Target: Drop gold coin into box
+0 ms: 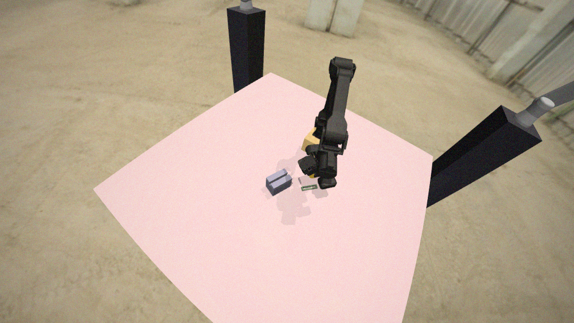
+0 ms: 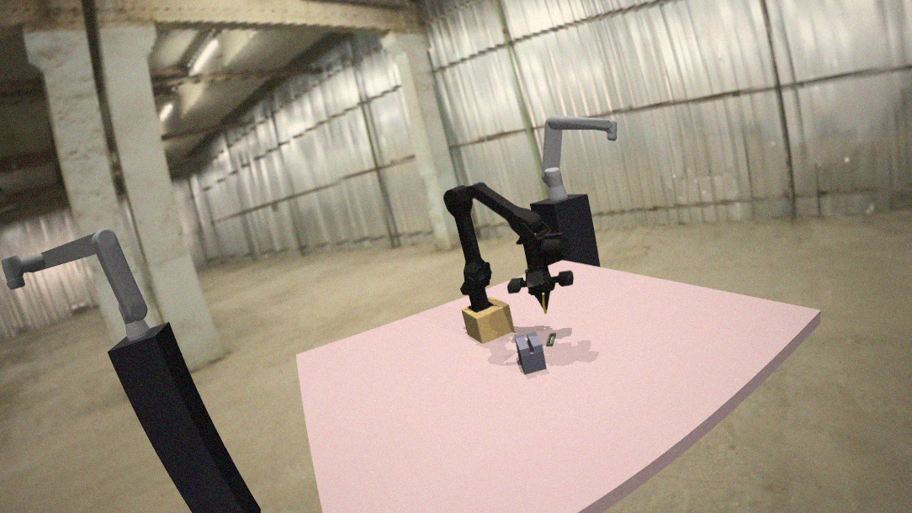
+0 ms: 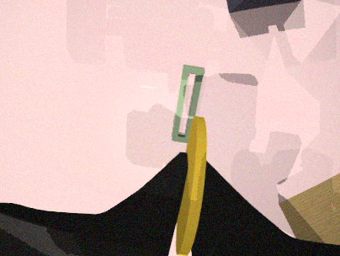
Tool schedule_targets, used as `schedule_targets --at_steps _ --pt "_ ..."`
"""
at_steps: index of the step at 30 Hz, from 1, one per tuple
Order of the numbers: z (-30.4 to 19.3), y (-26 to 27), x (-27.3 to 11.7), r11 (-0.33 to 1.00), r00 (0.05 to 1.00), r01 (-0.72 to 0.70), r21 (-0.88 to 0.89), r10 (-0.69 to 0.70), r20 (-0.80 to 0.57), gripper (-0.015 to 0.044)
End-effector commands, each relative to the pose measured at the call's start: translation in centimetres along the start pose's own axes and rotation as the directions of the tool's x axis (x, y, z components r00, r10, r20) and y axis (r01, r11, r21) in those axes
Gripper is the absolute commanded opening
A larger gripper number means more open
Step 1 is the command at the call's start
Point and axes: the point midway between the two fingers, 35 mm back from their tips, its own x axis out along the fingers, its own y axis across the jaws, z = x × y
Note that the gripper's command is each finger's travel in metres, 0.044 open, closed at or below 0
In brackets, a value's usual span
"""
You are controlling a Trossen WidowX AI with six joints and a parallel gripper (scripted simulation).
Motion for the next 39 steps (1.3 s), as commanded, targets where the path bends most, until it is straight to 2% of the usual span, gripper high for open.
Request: schedule_targets --at_steps 1,10,39 --pt "0.1 0.0 -0.4 0.998 1.000 -0.008 -0.068 0.008 0.003 0.0000" --pt "0.1 -0.1 -0.5 0.942 1.000 -0.007 -0.335 0.008 0.003 0.0000" --pt "5.5 -0.4 -0.7 0.940 1.000 -0.009 -0.342 0.012 0.007 0.0000"
